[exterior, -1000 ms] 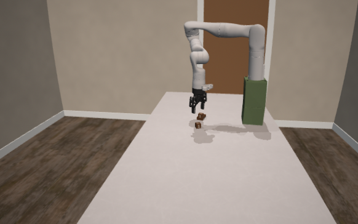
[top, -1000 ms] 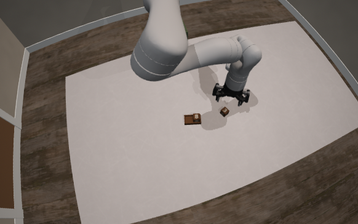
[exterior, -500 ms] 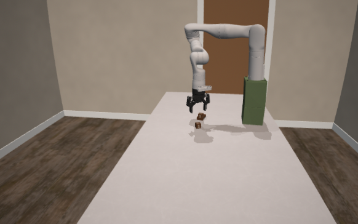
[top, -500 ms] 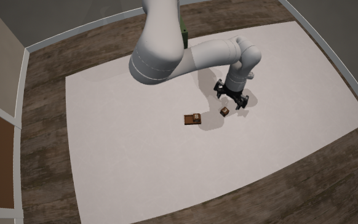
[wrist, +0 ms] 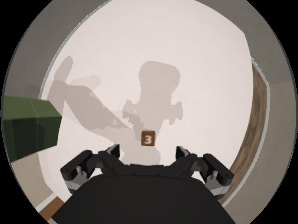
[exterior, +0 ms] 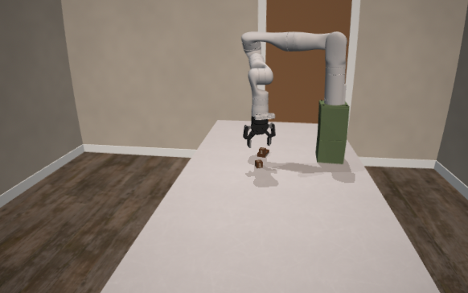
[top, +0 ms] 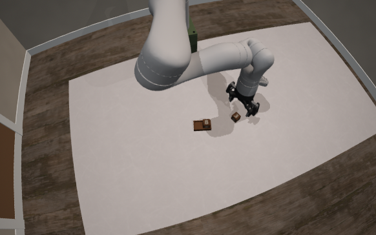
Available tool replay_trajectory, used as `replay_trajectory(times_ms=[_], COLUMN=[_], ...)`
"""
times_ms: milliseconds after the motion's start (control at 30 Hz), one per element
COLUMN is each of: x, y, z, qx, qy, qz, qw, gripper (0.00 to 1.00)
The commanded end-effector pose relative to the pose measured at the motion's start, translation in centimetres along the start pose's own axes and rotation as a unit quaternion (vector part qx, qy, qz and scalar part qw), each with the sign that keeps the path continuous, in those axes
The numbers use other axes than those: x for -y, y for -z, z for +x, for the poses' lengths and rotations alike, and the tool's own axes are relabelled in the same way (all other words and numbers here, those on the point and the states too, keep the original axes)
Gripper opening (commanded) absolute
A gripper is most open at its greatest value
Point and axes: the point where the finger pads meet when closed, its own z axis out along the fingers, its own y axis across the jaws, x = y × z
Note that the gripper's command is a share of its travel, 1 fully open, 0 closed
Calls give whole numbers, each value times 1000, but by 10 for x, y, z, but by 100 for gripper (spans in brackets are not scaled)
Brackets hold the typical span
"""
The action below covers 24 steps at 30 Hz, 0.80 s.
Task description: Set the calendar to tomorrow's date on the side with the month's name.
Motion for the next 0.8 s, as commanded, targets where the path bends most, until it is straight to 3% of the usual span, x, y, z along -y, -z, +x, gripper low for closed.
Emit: replay_trajectory(times_ms=[0,200,233,767], x=[0,0,0,0], y=[0,0,0,0], z=[0,0,0,0], qx=[0,0,0,0], qy=[-5,-8,-8,-8], qz=[0,0,0,0], qw=[1000,1000,1000,1000], gripper=[100,100,46,46])
